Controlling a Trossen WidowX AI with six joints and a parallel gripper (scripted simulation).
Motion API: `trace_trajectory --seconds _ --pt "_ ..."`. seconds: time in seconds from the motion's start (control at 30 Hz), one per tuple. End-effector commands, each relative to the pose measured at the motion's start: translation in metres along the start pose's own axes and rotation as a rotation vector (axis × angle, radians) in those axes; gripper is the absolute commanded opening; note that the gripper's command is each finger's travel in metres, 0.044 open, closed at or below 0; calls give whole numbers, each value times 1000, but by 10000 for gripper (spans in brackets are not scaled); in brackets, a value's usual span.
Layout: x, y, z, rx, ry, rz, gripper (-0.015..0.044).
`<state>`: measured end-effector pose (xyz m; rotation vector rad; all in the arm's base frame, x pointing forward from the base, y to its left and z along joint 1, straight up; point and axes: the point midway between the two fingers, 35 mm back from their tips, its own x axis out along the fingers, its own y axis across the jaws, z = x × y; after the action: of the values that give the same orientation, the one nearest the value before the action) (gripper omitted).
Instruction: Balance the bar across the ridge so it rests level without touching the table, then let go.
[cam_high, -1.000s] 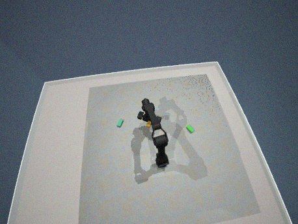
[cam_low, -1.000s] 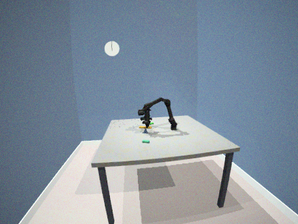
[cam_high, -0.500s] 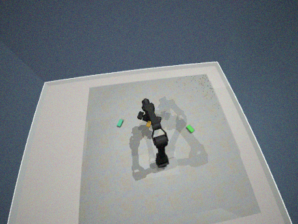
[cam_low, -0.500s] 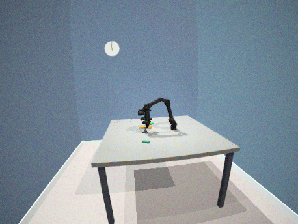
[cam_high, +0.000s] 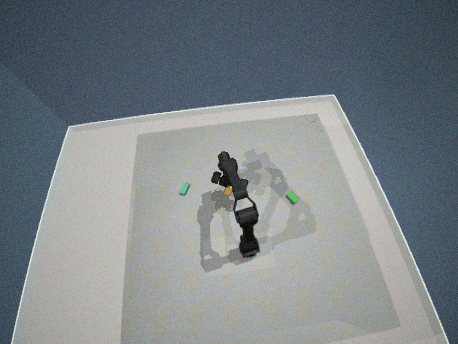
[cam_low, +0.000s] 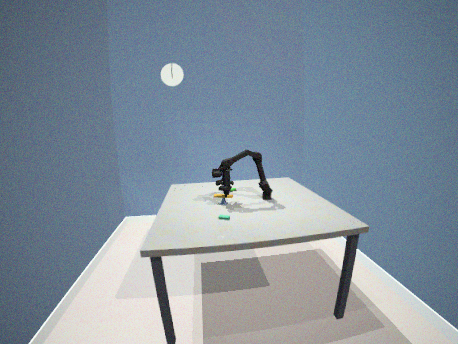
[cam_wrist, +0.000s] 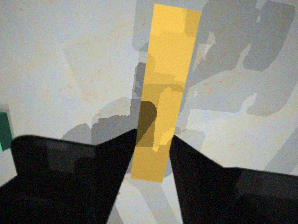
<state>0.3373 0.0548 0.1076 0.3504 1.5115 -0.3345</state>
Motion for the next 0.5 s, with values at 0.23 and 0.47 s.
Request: trace_trajectory --seconds 0.23,0.47 --pt "2 0 0 -3 1 2 0" --pt "2 0 0 -3 1 2 0"
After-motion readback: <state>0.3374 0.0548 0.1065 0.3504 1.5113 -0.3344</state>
